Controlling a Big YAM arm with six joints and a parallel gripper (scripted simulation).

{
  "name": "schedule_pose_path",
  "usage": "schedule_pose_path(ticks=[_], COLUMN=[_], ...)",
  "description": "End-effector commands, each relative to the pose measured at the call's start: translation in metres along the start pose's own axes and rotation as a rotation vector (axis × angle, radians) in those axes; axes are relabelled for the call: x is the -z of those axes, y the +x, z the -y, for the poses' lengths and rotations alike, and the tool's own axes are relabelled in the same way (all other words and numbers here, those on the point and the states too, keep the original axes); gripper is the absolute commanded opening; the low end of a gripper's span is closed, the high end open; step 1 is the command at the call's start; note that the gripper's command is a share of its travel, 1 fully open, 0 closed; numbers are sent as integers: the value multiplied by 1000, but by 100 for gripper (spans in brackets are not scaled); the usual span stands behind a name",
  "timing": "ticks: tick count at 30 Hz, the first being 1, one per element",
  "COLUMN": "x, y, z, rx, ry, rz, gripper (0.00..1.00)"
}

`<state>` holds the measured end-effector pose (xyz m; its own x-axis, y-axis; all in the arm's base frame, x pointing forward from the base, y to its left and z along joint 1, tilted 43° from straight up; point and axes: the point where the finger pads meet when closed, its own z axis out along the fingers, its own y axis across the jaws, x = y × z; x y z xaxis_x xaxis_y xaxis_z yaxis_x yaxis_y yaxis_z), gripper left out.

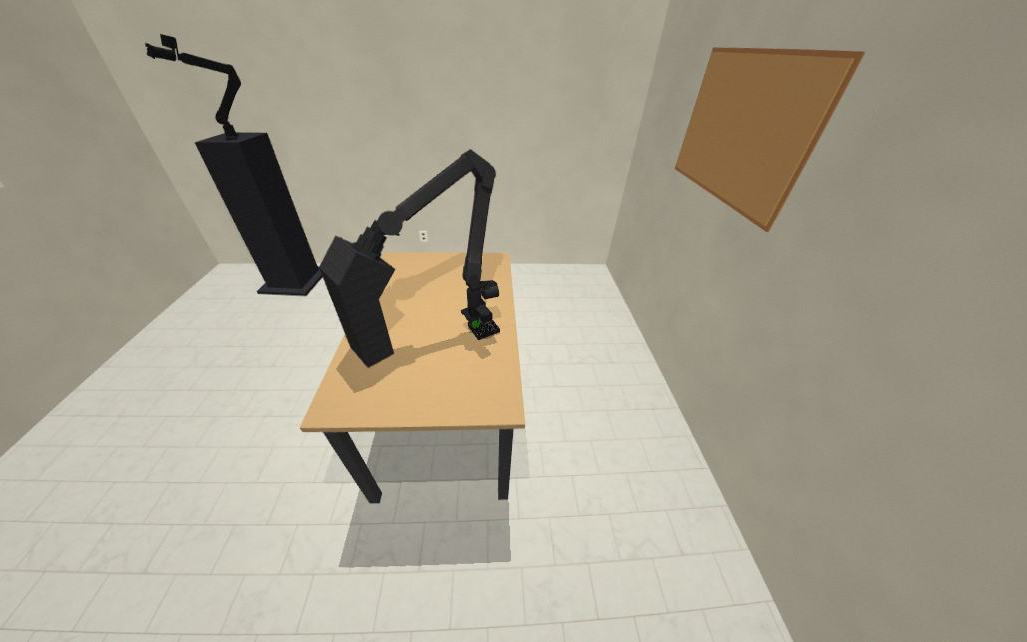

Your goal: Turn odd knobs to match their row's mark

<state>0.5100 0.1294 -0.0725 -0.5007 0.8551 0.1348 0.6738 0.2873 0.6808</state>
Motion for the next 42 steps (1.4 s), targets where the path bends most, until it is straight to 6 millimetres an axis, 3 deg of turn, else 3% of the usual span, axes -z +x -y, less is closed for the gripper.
schedule_pose_path(ticks=[1,35,36,42], x=[0,0,0,0], y=[-15,-15,-15,-11], z=[11,12,12,9], rx=[-86,-154,-154,-145], ry=[20,19,19,16], rz=[36,37,37,30], gripper=[3,3,18,18])
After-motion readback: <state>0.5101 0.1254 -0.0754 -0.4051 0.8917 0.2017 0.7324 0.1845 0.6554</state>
